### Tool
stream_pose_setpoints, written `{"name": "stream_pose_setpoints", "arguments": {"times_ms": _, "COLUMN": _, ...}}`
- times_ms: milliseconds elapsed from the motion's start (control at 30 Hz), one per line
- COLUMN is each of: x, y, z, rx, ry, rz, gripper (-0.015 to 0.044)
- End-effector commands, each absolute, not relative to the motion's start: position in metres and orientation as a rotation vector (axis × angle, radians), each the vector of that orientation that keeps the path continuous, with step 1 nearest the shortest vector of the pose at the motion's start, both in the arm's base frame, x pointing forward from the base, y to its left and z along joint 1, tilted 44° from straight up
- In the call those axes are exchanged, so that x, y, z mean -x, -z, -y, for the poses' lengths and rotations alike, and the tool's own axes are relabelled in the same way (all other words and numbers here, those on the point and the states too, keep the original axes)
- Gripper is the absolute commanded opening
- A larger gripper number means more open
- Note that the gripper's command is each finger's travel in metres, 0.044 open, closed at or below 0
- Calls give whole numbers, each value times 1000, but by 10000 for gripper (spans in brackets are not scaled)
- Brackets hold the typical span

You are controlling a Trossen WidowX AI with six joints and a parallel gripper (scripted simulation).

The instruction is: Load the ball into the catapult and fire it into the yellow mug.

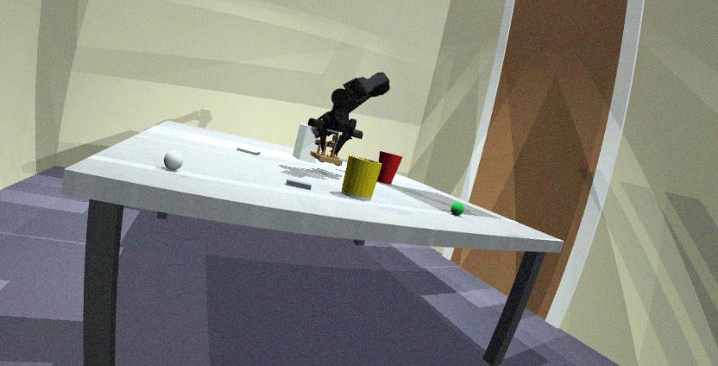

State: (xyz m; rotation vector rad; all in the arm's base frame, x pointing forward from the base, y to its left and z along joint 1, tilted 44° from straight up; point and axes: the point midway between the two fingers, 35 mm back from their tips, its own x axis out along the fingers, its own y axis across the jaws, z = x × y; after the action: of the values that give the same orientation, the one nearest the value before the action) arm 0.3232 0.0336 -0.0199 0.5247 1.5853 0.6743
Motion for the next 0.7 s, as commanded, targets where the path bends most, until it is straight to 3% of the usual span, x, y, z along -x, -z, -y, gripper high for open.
{"name": "stream_pose_setpoints", "arguments": {"times_ms": 0, "x": -324, "y": 20, "z": -36, "rx": -526, "ry": -674, "rz": -1574, "gripper": 0}}
{"name": "stream_pose_setpoints", "arguments": {"times_ms": 667, "x": -320, "y": 44, "z": -59, "rx": -527, "ry": -675, "rz": -1574, "gripper": 0}}
